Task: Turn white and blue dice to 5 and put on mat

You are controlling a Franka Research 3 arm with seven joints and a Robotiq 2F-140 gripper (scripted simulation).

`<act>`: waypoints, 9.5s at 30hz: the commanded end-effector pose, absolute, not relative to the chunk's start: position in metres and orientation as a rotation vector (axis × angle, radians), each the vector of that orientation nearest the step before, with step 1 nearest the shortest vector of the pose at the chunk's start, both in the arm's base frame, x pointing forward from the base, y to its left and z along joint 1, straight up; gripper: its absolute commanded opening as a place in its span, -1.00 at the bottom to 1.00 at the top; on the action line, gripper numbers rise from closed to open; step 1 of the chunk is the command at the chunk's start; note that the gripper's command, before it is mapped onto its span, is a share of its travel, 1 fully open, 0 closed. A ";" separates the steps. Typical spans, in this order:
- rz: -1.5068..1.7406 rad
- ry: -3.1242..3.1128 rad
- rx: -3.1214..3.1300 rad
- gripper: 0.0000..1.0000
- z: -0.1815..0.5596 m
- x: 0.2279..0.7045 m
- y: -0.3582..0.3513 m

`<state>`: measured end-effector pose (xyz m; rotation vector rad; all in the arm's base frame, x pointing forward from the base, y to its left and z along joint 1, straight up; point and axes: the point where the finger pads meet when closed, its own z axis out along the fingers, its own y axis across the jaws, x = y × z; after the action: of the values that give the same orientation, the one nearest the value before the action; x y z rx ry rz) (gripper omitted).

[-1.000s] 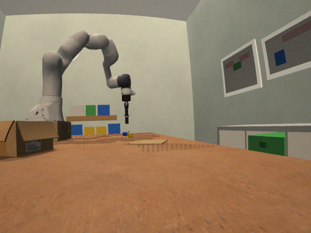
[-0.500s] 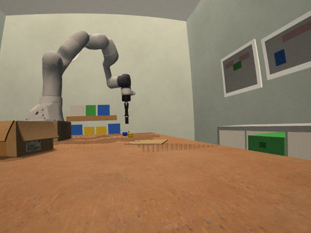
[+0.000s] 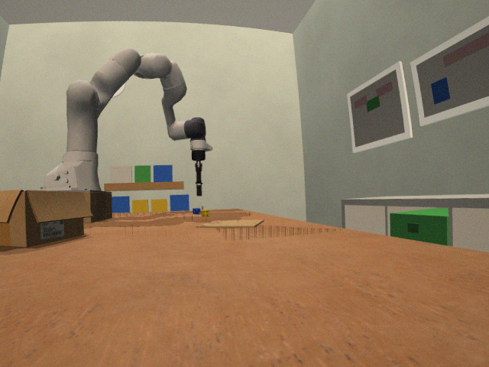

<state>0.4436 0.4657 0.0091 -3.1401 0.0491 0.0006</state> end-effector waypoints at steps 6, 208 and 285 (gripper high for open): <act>-0.004 0.043 -3.139 -0.36 -0.002 0.445 0.466; -0.004 0.043 -3.139 -0.36 -0.038 0.447 0.465; -0.004 0.043 -3.139 -0.36 -0.069 0.447 0.466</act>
<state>0.4455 0.4646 -0.0693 -3.1426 0.0366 0.0011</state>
